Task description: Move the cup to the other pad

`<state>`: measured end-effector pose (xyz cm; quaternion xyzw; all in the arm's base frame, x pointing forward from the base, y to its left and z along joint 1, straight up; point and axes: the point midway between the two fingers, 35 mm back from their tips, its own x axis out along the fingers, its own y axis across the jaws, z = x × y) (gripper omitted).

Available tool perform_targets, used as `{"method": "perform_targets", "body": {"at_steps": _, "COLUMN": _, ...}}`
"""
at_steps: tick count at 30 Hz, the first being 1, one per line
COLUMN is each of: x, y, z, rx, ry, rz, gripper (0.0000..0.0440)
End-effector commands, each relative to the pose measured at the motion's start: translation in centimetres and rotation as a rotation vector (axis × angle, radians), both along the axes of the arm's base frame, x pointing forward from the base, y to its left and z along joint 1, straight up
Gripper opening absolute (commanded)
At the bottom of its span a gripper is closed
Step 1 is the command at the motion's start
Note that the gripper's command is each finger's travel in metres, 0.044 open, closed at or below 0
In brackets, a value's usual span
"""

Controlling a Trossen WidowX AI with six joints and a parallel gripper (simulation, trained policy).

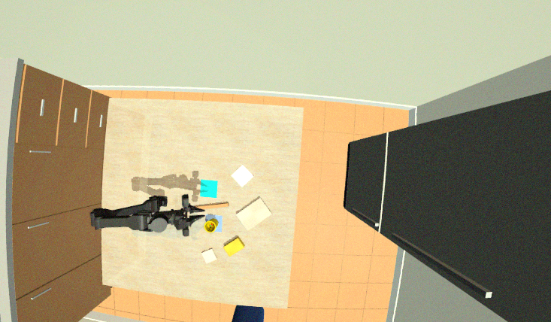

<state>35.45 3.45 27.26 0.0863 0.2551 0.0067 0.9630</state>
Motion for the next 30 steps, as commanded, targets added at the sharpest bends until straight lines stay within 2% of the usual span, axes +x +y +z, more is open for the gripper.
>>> {"method": "perform_targets", "body": {"at_steps": 1, "x": 0.3, "y": 0.2, "z": -0.2, "rx": 0.012, "ry": 0.051, "rz": -0.013, "gripper": 0.0108}}
{"method": "perform_targets", "body": {"at_steps": 30, "x": 0.7, "y": 0.0, "z": -4.3, "rx": -0.024, "ry": 0.511, "rz": -0.057, "gripper": 0.0138}}
